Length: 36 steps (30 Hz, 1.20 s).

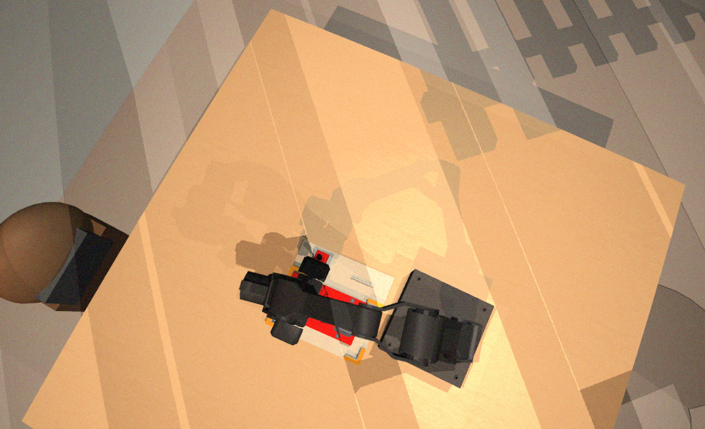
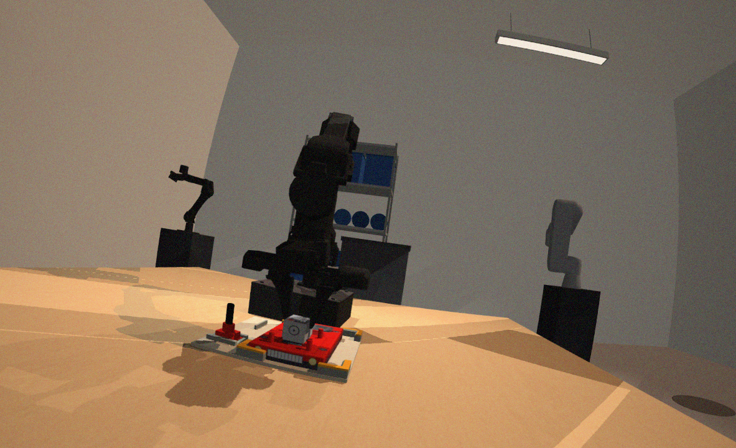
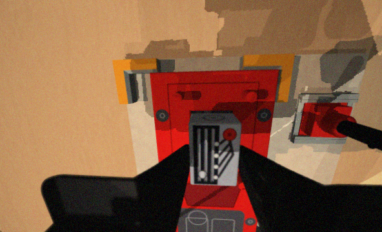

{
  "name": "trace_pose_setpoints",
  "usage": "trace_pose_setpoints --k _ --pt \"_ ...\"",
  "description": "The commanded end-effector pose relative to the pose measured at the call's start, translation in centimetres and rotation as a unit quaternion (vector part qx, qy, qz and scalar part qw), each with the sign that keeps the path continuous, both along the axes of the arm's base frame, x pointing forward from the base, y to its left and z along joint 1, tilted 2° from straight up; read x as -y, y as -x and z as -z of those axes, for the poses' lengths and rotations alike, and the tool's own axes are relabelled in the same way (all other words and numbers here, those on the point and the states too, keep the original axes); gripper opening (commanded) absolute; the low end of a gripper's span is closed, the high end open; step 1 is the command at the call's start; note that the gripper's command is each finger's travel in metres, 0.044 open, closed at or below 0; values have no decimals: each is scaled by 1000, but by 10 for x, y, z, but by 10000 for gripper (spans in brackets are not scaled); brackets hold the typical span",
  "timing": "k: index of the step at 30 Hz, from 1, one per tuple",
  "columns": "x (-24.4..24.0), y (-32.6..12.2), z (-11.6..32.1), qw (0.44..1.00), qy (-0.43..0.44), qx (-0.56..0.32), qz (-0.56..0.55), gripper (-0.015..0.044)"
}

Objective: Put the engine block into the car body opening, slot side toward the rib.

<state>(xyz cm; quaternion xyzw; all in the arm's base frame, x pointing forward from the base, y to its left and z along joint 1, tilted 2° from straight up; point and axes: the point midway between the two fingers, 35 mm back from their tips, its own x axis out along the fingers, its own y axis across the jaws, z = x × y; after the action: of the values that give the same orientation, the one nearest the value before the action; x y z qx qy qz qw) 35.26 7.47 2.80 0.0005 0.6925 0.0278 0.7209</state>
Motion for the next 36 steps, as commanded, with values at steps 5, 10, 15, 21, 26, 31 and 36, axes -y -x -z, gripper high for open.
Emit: trace_pose_setpoints --k 5,10,15,21,26,31,36 --pt "-1 0 2 1000 -2 0 2 160" --pt "-1 0 2 1000 -2 0 2 160" --pt "-1 0 3 1000 -2 0 2 160" --pt "-1 0 4 1000 -2 0 2 160" --pt "-1 0 5 1000 -2 0 2 160" --pt "-1 0 5 1000 -2 0 2 160" --pt "-1 0 6 1000 -2 0 2 160"
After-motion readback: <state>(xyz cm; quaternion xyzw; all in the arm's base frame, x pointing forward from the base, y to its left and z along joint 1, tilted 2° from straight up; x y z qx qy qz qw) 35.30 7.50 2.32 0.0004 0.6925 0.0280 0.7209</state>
